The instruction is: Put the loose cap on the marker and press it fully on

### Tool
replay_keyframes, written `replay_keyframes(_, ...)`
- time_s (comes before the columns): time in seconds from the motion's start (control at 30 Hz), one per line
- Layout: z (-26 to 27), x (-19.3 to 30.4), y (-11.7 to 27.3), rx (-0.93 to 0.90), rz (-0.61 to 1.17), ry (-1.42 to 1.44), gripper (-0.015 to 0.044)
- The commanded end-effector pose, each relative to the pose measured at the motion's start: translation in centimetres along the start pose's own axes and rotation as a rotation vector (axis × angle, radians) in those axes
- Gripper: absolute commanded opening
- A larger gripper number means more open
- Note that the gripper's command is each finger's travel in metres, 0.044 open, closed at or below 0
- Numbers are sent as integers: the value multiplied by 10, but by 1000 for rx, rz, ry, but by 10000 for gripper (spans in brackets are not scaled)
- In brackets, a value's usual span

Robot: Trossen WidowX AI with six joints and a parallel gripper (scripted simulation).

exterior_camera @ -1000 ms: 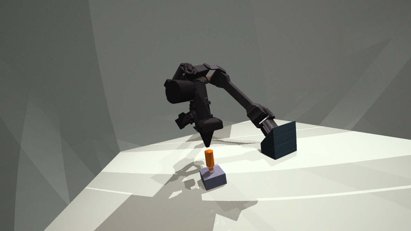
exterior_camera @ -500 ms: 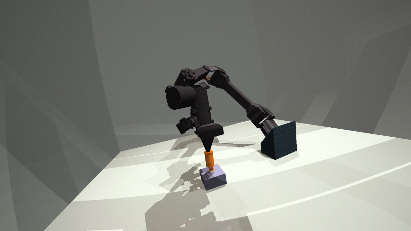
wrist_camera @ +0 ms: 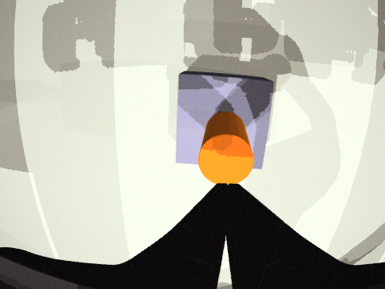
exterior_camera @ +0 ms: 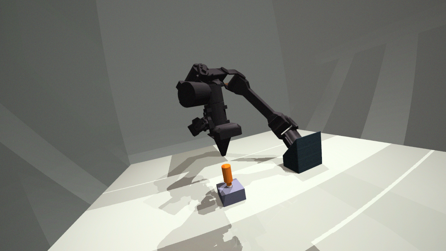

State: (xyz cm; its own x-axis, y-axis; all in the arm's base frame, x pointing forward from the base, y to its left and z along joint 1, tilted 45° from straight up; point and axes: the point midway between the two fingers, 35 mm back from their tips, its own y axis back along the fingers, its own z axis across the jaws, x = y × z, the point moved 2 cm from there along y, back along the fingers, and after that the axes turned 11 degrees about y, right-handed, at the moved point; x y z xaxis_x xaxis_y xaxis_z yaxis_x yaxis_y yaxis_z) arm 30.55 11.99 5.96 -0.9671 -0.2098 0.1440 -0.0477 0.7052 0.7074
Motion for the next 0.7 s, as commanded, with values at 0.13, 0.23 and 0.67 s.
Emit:
replay_keyframes(0.13, 2, 2, 55, 1, -27, 53, 0)
replay_keyframes(0.23, 2, 2, 55, 1, -27, 53, 79)
replay_keyframes(0.67, 2, 2, 55, 1, -27, 53, 420)
